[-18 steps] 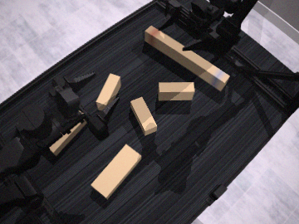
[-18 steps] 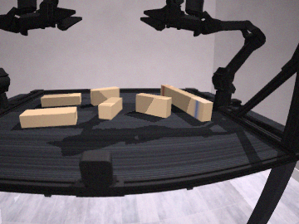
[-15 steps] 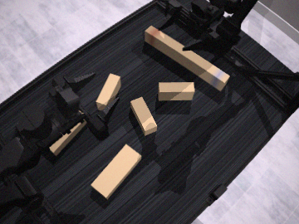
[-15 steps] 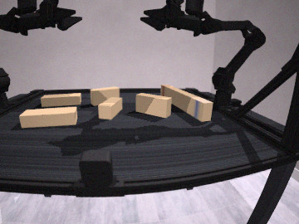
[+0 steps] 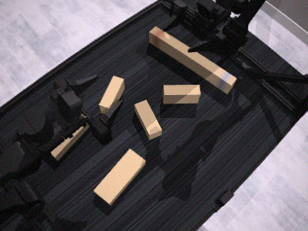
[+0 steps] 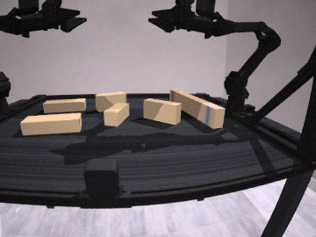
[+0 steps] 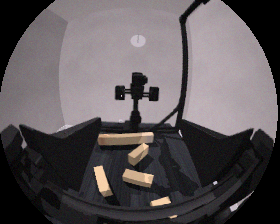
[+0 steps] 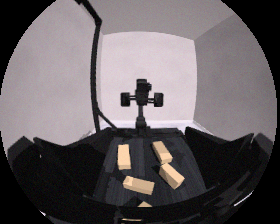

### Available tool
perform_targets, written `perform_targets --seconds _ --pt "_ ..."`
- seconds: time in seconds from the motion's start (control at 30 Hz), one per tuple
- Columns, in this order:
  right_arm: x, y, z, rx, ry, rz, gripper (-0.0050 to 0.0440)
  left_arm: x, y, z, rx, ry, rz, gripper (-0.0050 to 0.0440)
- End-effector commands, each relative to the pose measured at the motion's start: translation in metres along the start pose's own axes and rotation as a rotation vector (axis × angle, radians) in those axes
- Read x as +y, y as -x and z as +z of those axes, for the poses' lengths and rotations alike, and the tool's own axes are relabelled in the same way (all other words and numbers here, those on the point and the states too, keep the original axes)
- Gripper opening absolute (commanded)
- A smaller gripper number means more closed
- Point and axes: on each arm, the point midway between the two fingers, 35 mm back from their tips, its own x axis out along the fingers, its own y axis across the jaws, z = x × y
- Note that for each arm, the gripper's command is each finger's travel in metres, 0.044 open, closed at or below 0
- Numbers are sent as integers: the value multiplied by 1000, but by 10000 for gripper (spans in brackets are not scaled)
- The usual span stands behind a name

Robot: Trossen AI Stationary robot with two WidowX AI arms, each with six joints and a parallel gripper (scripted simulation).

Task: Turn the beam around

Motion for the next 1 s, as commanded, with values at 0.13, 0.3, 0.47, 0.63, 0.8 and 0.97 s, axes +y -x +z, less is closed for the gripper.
perform_targets --seconds 0.13,0.3,0.47,0.63,0.8,0.97 --pt "-14 -6 -26 129 175 -32 410 0 -3 -23 125 -8 0 440" --pt "-30 -8 -55 279 363 -41 410 0 -2 -49 265 -16 -2 440" --pt "-43 -6 -77 402 505 -27 410 0 2 -69 377 -23 -4 440" --pt "-55 -2 -99 525 640 6 410 0 8 -87 489 -29 -7 440" --pt "-70 8 -124 676 794 77 410 0 19 -109 629 -37 -12 440" --pt "-82 22 -148 819 931 179 410 0 33 -129 768 -44 -18 440"
